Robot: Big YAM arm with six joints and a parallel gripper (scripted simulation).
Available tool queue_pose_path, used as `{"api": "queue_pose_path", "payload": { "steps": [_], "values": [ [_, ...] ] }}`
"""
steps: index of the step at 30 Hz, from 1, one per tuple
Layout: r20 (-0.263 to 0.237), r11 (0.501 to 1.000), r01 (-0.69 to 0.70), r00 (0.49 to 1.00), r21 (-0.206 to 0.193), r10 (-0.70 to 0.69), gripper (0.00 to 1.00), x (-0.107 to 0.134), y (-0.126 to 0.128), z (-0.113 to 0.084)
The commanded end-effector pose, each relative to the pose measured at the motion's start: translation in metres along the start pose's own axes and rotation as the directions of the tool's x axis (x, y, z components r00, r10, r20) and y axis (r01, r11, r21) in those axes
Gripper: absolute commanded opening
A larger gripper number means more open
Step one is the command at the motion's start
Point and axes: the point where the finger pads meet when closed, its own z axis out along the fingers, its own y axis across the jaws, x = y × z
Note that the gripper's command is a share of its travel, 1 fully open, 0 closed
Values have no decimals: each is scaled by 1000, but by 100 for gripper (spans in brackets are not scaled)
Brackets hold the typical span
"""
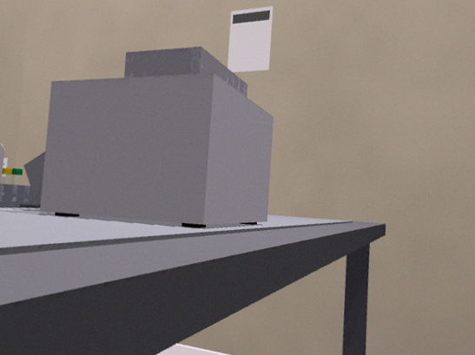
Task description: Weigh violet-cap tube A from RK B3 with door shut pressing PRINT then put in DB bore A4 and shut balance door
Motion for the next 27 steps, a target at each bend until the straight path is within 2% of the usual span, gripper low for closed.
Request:
{"api": "queue_pose_path", "payload": {
  "steps": [1, 27],
  "values": [
    [-8, 1000, 0, 1000, 26, 0, 6, -1, -22, -9],
    [-7, 1000, 1, 1000, 26, 0, 6, -1, -45, -9]
  ]
}}
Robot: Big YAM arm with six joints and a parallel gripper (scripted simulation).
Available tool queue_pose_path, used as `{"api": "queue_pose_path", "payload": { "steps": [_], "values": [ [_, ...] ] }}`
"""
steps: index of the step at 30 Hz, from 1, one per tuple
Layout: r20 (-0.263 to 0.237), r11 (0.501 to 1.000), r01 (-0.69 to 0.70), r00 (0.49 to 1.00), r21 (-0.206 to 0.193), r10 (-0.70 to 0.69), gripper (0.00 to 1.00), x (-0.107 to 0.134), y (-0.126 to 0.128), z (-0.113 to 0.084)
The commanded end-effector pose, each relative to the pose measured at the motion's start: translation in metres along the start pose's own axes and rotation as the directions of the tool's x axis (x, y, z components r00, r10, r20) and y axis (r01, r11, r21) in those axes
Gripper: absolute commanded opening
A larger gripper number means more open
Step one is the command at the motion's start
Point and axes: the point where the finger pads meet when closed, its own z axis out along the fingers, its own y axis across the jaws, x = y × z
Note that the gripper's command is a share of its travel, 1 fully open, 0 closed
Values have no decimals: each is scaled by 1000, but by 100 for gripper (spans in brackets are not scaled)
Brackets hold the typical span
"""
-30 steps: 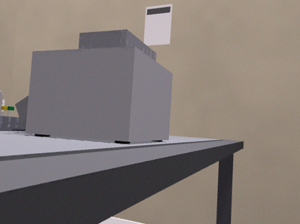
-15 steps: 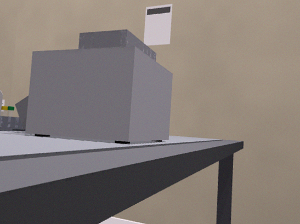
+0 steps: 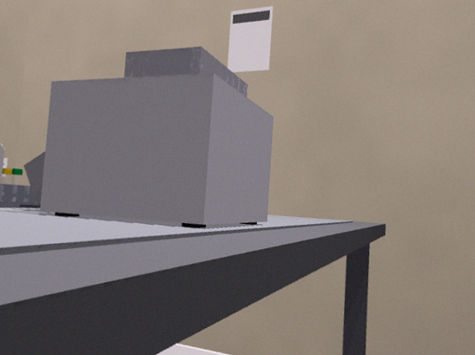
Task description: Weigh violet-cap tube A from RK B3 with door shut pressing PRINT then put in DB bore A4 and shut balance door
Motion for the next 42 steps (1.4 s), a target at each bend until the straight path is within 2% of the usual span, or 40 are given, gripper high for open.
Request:
{"api": "queue_pose_path", "payload": {
  "steps": [1, 42],
  "values": [
    [-8, 1000, 1, 1000, 26, 0, 6, -1, -19, -9],
    [-7, 1000, 1, 1000, 26, -1, 6, -1, -56, -9]
  ]
}}
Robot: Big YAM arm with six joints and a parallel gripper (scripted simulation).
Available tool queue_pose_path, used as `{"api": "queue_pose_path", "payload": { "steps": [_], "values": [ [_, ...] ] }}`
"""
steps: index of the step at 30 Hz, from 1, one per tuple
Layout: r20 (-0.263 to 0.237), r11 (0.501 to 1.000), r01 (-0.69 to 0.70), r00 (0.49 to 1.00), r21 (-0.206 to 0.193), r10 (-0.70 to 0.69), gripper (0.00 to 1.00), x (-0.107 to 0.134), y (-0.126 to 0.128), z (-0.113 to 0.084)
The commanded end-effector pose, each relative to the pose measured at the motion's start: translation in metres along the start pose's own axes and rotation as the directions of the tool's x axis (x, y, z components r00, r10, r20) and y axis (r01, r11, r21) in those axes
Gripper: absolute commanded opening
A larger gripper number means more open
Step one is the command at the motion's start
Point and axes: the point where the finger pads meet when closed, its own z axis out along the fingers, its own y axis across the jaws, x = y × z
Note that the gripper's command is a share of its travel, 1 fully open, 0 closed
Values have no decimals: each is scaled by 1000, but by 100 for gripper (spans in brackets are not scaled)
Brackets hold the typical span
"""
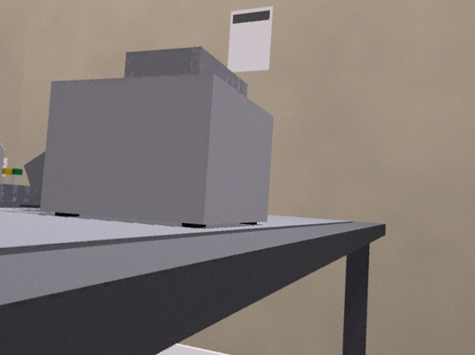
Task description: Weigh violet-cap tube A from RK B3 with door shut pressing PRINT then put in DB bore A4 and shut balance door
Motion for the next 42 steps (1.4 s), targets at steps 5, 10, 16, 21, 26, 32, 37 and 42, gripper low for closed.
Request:
{"api": "queue_pose_path", "payload": {
  "steps": [5, 10, 16, 21, 26, 32, 37, 42],
  "values": [
    [-7, 1000, 1, 1000, 26, -1, 6, -1, -24, -9],
    [-7, 1000, 1, 1000, 27, -1, 6, -1, -27, -9],
    [-7, 1000, 1, 1000, 26, -1, 6, -1, -33, -9],
    [-7, 1000, 1, 1000, 27, -1, 6, -1, -38, -9],
    [-7, 1000, 1, 1000, 27, -1, 6, -1, -42, -9],
    [-8, 1000, 1, 1000, 26, -1, 6, -2, -47, -9],
    [-9, 999, 5, 1000, 42, -5, 6, 0, -50, -10],
    [-9, 999, 5, 1000, 42, -5, 6, 0, -50, -10]
  ]
}}
